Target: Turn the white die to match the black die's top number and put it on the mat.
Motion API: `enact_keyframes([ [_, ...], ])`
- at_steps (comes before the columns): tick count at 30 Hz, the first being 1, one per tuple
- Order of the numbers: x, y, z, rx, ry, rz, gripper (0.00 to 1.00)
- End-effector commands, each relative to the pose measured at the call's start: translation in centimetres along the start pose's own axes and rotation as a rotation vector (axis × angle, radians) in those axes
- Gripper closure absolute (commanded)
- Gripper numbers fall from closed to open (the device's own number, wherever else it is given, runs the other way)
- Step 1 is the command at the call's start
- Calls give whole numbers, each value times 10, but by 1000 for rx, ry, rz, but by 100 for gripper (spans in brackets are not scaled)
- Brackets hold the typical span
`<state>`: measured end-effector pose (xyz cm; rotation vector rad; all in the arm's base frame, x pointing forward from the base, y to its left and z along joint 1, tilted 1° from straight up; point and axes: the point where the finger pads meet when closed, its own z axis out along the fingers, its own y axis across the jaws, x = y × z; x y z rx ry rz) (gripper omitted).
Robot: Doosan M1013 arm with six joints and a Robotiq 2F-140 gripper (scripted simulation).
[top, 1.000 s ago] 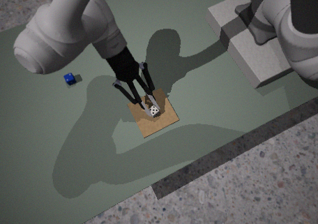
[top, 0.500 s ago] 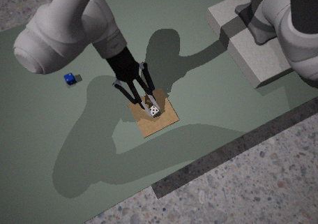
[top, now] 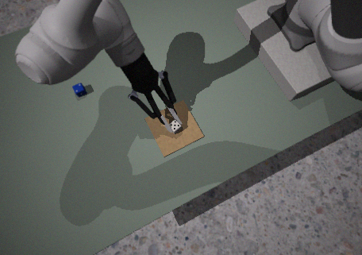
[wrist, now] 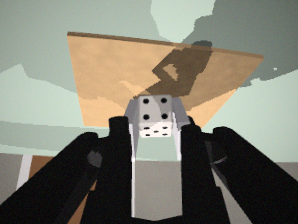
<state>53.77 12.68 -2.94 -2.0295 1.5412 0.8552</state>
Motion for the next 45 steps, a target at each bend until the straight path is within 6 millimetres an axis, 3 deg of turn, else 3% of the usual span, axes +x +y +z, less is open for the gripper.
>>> enact_keyframes([
  [1, 2, 1, 3, 5, -2, 6, 76],
  [21, 2, 1, 3, 5, -2, 6, 76],
  [38, 2, 1, 3, 5, -2, 6, 65],
  [39, 2, 1, 3, 5, -2, 6, 54],
  [45, 2, 1, 3, 5, -2, 6, 54],
])
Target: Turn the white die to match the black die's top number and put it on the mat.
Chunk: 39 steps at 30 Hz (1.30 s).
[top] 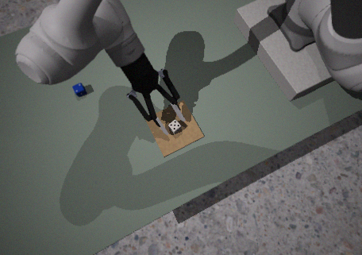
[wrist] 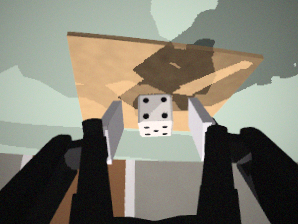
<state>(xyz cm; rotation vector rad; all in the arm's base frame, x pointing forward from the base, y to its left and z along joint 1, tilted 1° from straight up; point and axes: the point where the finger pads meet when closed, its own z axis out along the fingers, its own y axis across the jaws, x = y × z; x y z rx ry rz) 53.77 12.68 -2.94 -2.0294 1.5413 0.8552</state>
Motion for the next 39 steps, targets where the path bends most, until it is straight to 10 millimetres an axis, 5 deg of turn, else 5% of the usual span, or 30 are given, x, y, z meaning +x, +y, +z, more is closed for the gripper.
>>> enact_keyframes([
  [1, 2, 1, 3, 5, -2, 6, 54],
  [19, 0, 1, 0, 5, -2, 6, 54],
  [39, -40, 1, -40, 5, -2, 6, 54],
])
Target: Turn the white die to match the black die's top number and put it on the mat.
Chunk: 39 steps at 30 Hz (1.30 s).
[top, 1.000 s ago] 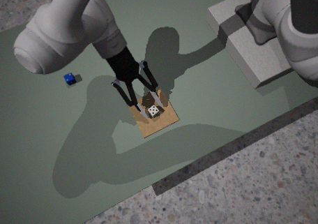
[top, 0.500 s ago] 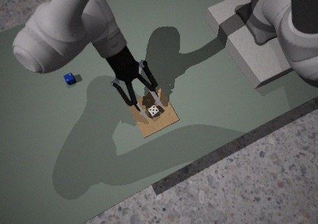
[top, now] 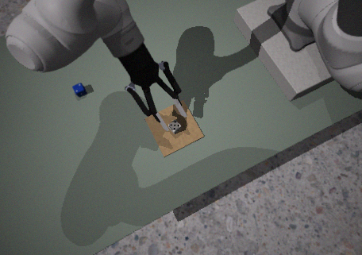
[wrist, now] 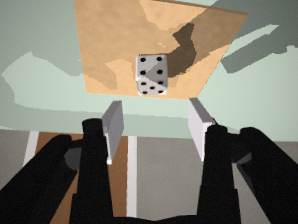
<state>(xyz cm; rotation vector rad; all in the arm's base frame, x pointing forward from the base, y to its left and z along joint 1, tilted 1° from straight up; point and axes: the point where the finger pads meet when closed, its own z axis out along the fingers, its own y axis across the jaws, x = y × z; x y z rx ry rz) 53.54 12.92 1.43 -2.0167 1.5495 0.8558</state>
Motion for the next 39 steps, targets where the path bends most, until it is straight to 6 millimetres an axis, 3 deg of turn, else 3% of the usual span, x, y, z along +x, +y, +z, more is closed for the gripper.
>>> enact_keyframes([
  [1, -9, -1, -13, -2, 2, -2, 54],
  [16, -17, 0, -20, -4, 18, -2, 54],
  [24, -19, 0, -19, -5, 242, -1, 54],
  [33, -24, 0, -19, -5, 280, -1, 54],
  [39, -24, 2, -17, -13, 452, 3, 54],
])
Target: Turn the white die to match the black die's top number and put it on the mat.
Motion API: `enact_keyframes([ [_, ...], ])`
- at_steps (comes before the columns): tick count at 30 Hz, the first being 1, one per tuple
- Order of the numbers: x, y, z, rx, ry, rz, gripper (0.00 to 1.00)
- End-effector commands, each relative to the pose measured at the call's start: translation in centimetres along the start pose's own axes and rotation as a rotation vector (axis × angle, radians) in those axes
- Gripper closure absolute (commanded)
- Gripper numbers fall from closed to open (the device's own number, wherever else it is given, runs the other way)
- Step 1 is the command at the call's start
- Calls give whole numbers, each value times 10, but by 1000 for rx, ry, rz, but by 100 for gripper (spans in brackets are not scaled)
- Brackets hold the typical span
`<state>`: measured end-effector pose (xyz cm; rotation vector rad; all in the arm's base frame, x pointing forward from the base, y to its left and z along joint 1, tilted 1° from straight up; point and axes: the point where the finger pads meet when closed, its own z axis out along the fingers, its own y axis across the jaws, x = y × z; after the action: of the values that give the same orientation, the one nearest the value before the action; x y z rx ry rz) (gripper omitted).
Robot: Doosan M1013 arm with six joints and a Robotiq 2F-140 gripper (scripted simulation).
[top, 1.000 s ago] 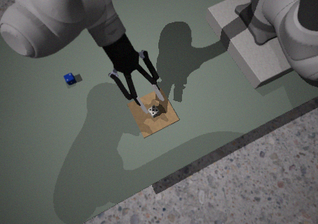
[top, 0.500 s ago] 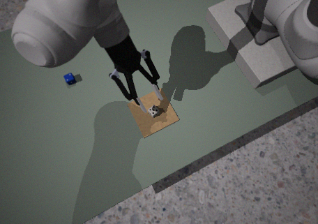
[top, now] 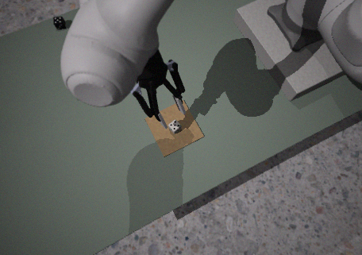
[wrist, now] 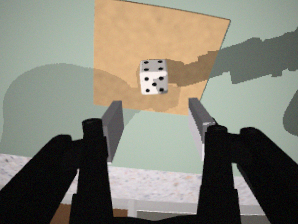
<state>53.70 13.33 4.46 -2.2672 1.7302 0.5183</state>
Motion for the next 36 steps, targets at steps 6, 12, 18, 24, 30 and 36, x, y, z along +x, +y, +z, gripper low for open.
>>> enact_keyframes([
  [6, -6, 1, 0, 6, 168, -1, 54],
  [12, -7, 3, 1, -2, 202, 1, 54],
  [18, -8, 4, 2, -4, 384, 3, 54],
  [24, -13, 1, 2, 6, 430, 0, 54],
  [30, -13, 1, 2, 6, 430, 0, 0],
  [36, -13, 1, 2, 6, 430, 0, 0],
])
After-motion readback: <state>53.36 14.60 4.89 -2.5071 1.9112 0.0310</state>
